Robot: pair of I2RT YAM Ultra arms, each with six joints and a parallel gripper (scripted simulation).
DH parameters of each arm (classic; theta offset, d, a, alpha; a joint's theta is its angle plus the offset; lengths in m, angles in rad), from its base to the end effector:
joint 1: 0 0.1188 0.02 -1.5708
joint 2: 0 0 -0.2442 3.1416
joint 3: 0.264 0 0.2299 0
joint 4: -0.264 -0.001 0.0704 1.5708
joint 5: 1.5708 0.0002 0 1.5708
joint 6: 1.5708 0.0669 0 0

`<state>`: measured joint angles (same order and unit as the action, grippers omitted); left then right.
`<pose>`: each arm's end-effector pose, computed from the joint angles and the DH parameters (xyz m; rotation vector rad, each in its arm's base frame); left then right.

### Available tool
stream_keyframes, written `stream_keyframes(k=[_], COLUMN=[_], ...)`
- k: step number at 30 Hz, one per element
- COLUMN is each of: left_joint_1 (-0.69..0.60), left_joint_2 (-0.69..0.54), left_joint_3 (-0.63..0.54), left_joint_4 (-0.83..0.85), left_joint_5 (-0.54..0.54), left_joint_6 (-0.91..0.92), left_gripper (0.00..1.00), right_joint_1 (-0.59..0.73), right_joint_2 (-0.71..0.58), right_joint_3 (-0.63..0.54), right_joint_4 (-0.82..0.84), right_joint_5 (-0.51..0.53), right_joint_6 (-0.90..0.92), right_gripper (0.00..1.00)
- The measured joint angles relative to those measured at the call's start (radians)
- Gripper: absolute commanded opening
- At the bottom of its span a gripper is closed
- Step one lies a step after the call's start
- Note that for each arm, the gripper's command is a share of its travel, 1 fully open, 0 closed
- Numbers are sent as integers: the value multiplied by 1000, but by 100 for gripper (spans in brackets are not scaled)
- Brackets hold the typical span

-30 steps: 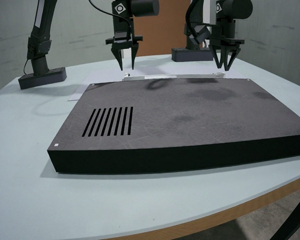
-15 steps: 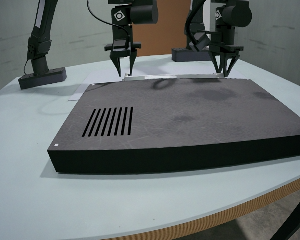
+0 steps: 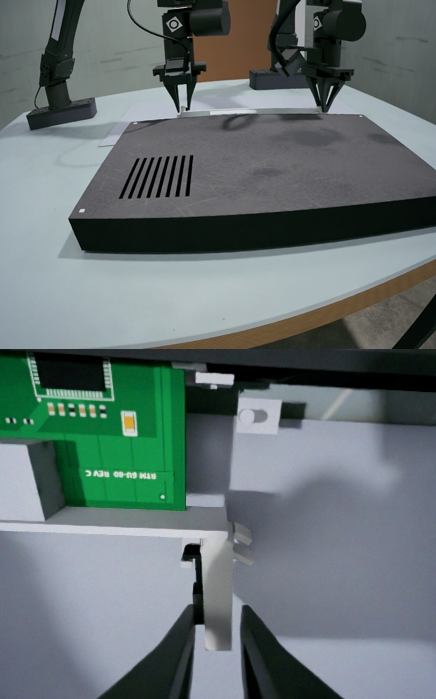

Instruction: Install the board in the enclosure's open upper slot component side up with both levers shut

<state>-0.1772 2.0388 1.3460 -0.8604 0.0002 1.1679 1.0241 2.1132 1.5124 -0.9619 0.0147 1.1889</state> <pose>0.3363 -0.0592 0.1039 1.9475 2.4452 0.0128 0.1892 0.3109 0.1147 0.2573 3.1142 0.0010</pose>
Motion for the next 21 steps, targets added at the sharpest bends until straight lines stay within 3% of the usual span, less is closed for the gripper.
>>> stream_keyframes(k=[8,14,21], left_joint_1=[0,0,2], left_joint_2=[0,0,10], left_joint_3=[0,0,14], left_joint_4=[0,0,-5], left_joint_5=[1,1,-1], left_joint_6=[0,29,131], left_gripper=[0,3,3], right_joint_1=[0,0,-2], right_joint_2=[0,0,-4], right_joint_3=[0,0,-7], right_joint_4=[4,4,6], right_joint_5=[-2,-2,-3], right_joint_6=[0,0,-48], right_gripper=[9,0,3])
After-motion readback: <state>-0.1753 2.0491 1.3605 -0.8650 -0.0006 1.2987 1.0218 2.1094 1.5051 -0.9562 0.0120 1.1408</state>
